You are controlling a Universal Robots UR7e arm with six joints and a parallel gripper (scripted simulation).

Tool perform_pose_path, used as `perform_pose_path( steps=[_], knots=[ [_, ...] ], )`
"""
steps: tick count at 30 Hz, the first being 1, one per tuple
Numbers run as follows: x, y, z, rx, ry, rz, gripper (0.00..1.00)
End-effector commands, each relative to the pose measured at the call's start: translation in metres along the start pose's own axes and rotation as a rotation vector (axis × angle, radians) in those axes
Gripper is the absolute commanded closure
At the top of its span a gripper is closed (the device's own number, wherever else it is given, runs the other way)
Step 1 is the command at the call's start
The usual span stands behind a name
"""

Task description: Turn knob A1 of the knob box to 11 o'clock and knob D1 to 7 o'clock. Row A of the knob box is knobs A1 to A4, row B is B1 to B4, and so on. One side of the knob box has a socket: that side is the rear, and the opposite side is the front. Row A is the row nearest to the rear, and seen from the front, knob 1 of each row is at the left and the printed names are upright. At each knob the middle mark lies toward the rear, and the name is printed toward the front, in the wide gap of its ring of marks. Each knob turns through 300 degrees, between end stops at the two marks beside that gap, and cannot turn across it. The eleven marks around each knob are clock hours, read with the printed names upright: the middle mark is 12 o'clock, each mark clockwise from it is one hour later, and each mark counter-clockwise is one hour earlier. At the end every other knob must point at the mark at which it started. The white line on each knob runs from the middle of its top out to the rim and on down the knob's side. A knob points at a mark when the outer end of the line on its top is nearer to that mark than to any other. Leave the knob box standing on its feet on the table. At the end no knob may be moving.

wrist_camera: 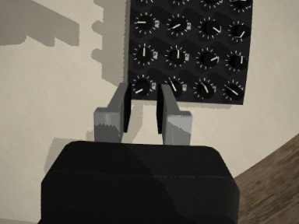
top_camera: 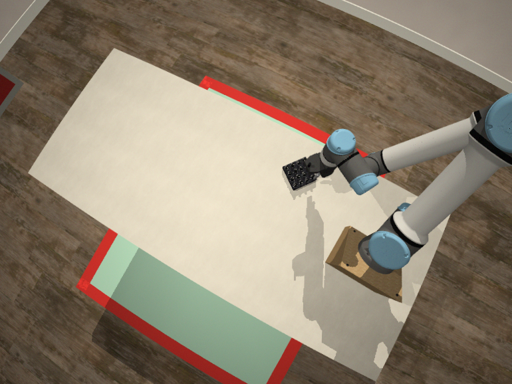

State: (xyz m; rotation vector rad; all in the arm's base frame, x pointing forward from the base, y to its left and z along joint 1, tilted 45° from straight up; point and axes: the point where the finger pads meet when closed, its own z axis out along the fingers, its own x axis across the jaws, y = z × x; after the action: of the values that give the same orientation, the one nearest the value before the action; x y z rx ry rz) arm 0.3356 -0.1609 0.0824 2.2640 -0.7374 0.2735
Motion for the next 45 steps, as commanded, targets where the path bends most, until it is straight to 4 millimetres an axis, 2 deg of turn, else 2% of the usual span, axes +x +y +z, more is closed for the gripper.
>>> perform_pose_path(
  steps=[1,6,10,45],
  knots=[
    [0.028,-0.001,-0.006,0.000,0.002,0.016,0.54],
    [0.073,0.000,-0.018,0.000,0.002,0.041,0.54],
    [0.078,0.000,-0.020,0.000,0.002,0.044,0.54],
    [0.079,0.000,-0.020,0.000,0.002,0.044,0.54]
  ],
)
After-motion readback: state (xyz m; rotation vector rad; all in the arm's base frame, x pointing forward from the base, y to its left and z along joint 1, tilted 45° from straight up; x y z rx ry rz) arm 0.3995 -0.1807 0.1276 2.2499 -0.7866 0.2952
